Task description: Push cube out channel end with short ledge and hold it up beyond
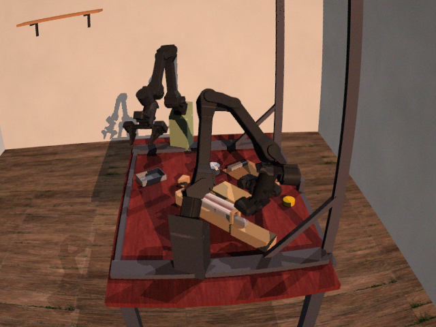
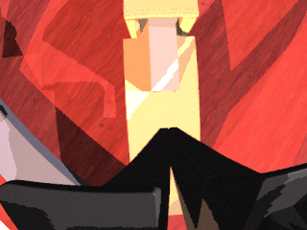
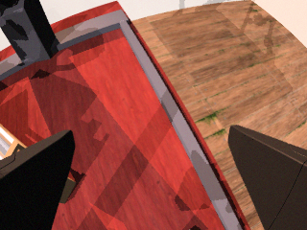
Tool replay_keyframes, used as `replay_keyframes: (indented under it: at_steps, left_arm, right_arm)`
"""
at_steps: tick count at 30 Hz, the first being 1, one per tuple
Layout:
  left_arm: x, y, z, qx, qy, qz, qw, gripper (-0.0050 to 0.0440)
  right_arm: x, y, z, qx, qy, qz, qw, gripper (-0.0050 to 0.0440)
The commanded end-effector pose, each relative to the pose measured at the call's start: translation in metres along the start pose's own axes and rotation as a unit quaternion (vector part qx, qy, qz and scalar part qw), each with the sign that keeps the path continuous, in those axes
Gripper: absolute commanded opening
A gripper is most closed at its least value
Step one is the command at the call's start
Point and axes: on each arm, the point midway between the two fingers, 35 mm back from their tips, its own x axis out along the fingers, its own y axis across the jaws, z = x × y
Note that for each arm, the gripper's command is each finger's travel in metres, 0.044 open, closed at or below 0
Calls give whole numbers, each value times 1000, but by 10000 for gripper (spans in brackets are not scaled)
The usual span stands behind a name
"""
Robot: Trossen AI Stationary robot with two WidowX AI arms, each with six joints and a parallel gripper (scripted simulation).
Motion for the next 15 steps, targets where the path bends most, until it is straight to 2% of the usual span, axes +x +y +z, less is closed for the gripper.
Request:
replay_keyframes:
  at_steps: [1,4,6,15]
  left_arm:
    - [-25,-7,0,-15,3,-8,1000,0]
    - [-33,-6,0,-14,2,-6,1000,0]
    - [-24,-5,1,-12,2,-6,1000,0]
    - [-23,-5,0,-12,2,-6,1000,0]
  right_arm:
    - [-3,0,11,1,-15,-1,1000,400]
    - [-3,0,11,1,-15,-1,1000,400]
    - [-3,0,11,1,-15,-1,1000,400]
    - [-3,0,11,1,-15,-1,1000,400]
